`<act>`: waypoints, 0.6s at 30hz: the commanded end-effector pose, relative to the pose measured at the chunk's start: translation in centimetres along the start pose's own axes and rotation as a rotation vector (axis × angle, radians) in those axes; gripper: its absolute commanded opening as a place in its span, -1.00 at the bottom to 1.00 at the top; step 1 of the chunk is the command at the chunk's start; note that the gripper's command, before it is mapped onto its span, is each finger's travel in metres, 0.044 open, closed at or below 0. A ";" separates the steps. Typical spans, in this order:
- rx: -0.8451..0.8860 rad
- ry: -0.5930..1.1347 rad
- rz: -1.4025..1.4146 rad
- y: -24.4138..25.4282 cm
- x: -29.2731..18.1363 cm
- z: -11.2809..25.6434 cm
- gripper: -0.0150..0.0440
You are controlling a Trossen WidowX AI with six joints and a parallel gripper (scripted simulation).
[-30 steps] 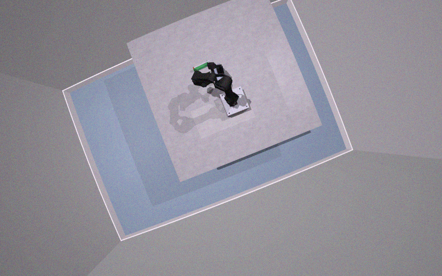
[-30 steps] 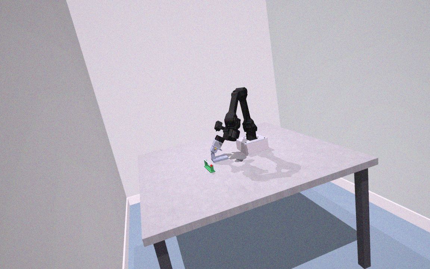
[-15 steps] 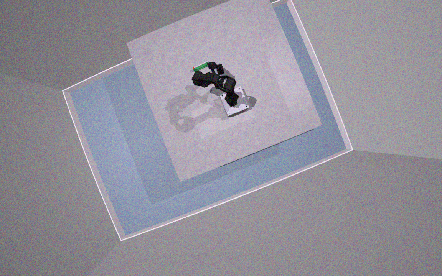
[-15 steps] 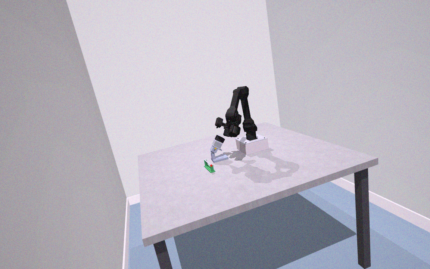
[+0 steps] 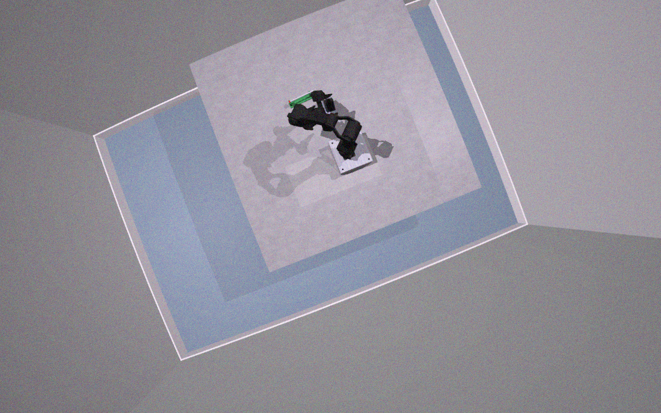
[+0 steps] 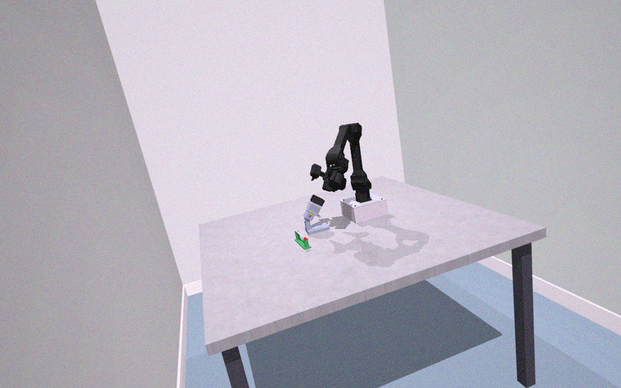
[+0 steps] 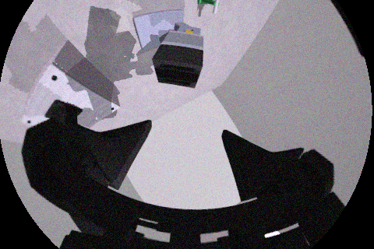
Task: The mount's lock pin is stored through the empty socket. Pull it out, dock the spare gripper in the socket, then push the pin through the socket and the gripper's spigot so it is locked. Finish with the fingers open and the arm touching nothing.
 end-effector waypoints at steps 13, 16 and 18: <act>-0.002 -0.049 0.000 -1.1 -1.3 0.5 1.00; -0.005 -0.074 -0.003 -1.2 -0.9 1.3 0.82; -0.011 -0.146 -0.007 -1.3 0.3 3.5 0.64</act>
Point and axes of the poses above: the point midway between the two fingers, 35 mm back from their tips, its own z axis back along the fingers, its own y axis across the jaws, x = y × z, the point moved 8 cm from there along z, back along the fingers, and after that the axes turned 9 degrees about -z, right-handed, at the moved point
